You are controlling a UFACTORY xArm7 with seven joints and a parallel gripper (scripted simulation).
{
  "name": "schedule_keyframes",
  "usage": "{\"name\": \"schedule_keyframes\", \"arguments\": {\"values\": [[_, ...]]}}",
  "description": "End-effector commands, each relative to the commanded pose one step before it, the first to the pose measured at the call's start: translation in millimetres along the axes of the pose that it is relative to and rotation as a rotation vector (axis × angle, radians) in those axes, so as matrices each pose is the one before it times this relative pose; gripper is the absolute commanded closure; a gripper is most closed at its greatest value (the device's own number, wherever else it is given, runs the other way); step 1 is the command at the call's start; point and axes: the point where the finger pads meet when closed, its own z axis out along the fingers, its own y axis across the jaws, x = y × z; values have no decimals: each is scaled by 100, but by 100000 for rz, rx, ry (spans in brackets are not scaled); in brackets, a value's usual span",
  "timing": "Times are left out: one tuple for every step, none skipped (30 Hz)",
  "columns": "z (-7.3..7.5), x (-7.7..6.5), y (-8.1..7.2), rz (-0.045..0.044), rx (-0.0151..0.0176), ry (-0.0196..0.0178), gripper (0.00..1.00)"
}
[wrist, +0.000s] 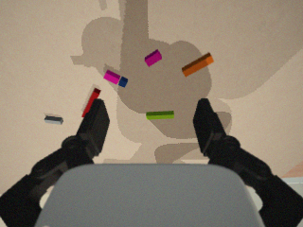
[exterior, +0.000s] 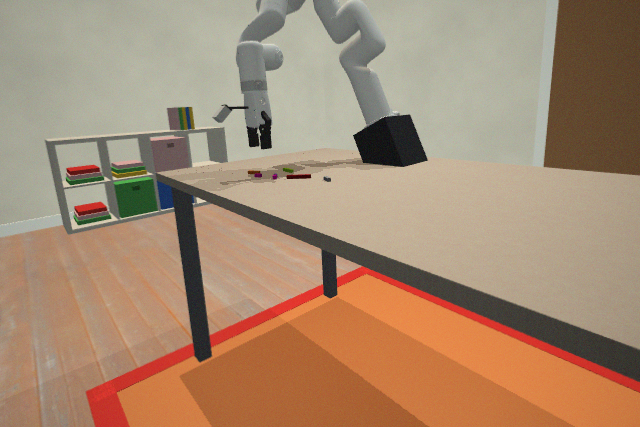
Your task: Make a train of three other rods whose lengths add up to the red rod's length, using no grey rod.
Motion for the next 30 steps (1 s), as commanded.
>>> {"name": "schedule_keyframes", "arguments": {"values": [[37, 245, 953, 16660, -702, 1388, 0], [29, 41, 164, 2667, 4, 4, 0], [29, 44, 163, 2664, 4, 4, 0], [29, 48, 162, 2665, 4, 5, 0], [29, 52, 161, 2665, 5, 5, 0], [28, 56, 160, 2664, 5, 5, 0], [28, 60, 159, 2668, 6, 6, 0], [0, 0, 0, 0, 0, 0, 0], [0, 0, 0, 0, 0, 0, 0], [82, 184, 462, 7830, 19, 19, 0], [23, 61, 126, 2204, 6, 6, 0], [23, 64, 126, 2230, 7, 6, 0], [25, 73, 137, 2443, 8, 7, 0], [26, 81, 144, 2604, 9, 8, 0], [27, 87, 147, 2676, 10, 8, 0], [27, 91, 145, 2693, 10, 8, 0], [26, 94, 143, 2686, 11, 8, 0], [26, 97, 140, 2674, 11, 9, 0], [26, 100, 137, 2667, 12, 9, 0], [25, 103, 135, 2664, 12, 9, 0], [25, 106, 132, 2665, 13, 9, 0], [25, 109, 130, 2664, 14, 9, 0], [25, 112, 127, 2666, 14, 9, 0], [25, 115, 125, 2667, 15, 9, 0], [0, 0, 0, 0, 0, 0, 0], [0, 0, 0, 0, 0, 0, 0], [47, 228, 236, 5157, 31, 17, 0], [39, 202, 191, 4359, 28, 14, 0], [23, 125, 109, 2605, 17, 9, 0], [20, 111, 92, 2266, 16, 7, 0]]}}
